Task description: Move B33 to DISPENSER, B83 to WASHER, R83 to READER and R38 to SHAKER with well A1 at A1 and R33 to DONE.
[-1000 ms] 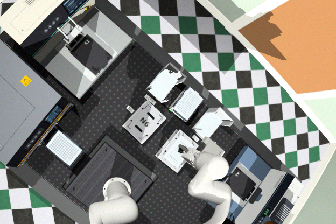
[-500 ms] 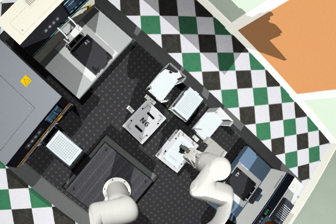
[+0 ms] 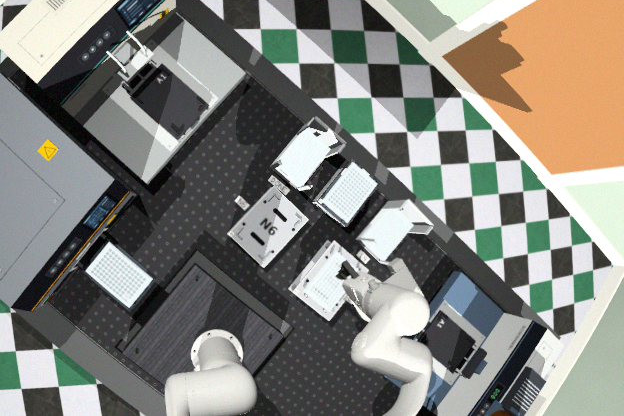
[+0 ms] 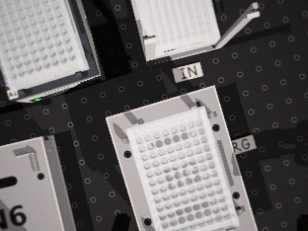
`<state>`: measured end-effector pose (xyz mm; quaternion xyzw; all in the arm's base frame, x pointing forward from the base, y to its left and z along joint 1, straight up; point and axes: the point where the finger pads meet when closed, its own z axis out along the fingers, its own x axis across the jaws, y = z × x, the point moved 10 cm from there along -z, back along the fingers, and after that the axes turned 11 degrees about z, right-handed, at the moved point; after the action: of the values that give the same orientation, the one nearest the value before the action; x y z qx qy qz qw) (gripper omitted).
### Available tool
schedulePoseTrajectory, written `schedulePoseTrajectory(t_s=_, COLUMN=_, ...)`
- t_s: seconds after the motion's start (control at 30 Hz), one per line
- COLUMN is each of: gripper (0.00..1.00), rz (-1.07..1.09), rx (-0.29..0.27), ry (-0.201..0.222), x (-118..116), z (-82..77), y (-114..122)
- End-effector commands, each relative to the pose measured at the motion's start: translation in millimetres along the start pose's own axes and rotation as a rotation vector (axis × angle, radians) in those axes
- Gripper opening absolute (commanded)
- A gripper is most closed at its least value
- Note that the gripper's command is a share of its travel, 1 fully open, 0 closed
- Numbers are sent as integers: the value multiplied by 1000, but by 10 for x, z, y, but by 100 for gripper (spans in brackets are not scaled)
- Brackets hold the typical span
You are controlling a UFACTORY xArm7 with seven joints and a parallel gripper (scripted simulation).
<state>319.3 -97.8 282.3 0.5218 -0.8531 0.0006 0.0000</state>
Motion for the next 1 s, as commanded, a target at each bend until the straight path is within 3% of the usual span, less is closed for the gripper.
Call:
schedulePoseTrajectory(t_s=0.0, gripper=100, rz=144, rx=7, ry=1, x=-5, z=-14, y=-4)
schedulePoseTrajectory(t_s=0.97, gripper=100, rz=1144, rx=7, ry=-2, x=-5, z=-15, y=-4)
